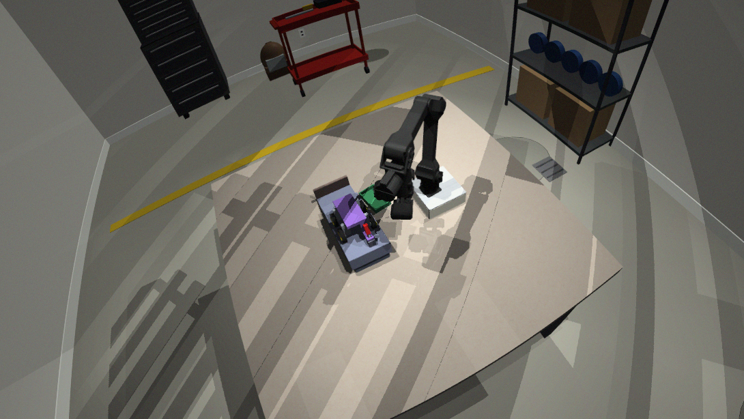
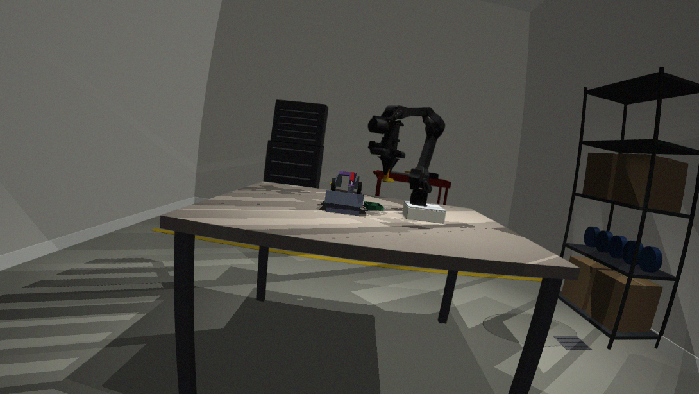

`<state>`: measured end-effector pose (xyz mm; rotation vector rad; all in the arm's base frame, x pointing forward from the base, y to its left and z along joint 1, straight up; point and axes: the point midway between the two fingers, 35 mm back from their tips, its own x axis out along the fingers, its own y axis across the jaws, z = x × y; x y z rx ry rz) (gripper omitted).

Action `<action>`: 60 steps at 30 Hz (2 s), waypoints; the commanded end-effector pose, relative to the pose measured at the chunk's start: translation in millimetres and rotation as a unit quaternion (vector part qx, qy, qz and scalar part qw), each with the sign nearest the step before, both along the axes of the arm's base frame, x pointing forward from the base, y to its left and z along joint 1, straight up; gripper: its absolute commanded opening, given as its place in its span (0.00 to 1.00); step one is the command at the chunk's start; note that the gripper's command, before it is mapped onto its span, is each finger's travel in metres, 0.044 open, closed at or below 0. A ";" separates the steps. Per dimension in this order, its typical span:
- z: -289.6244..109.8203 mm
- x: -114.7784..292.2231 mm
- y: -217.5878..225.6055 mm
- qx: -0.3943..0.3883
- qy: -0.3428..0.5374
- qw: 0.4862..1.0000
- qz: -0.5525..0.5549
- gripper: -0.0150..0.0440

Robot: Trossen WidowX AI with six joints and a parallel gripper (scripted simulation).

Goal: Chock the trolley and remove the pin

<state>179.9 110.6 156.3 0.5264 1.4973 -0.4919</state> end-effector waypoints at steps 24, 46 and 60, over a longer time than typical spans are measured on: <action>0.0 0.4 -0.4 0.005 0.005 0.896 -0.444 0.25; -4.7 9.9 -50.0 0.004 0.004 0.875 -0.485 0.25; -8.2 17.3 -92.6 0.002 0.003 0.874 -0.486 0.25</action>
